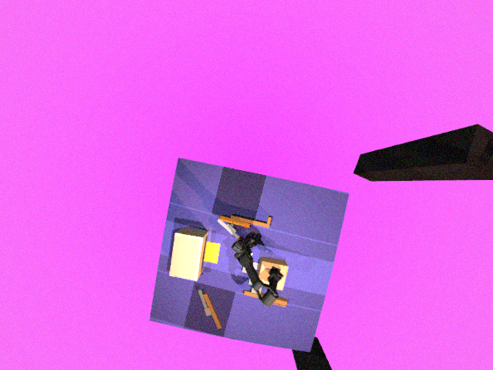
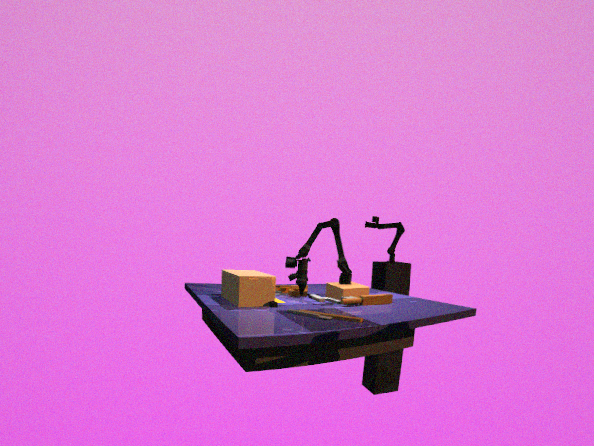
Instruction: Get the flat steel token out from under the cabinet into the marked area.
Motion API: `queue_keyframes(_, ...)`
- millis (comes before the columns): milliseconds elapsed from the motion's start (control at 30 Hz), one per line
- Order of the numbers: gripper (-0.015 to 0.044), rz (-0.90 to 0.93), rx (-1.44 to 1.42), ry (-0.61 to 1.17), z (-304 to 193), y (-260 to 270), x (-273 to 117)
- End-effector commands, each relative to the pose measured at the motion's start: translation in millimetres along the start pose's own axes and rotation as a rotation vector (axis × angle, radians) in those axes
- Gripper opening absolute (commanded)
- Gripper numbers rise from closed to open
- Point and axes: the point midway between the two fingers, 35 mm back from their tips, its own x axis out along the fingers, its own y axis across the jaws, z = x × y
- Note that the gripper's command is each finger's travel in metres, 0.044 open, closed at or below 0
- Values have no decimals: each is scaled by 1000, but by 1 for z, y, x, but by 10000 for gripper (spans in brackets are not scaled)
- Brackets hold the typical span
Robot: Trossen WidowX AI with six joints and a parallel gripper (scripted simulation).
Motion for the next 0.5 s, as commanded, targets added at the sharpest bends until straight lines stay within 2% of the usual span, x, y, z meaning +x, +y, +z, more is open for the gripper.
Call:
queue_keyframes(0,0,-8,12,-5,2,-4,-1)
queue_keyframes(467,0,-8,12,-5,2,-5,-1)
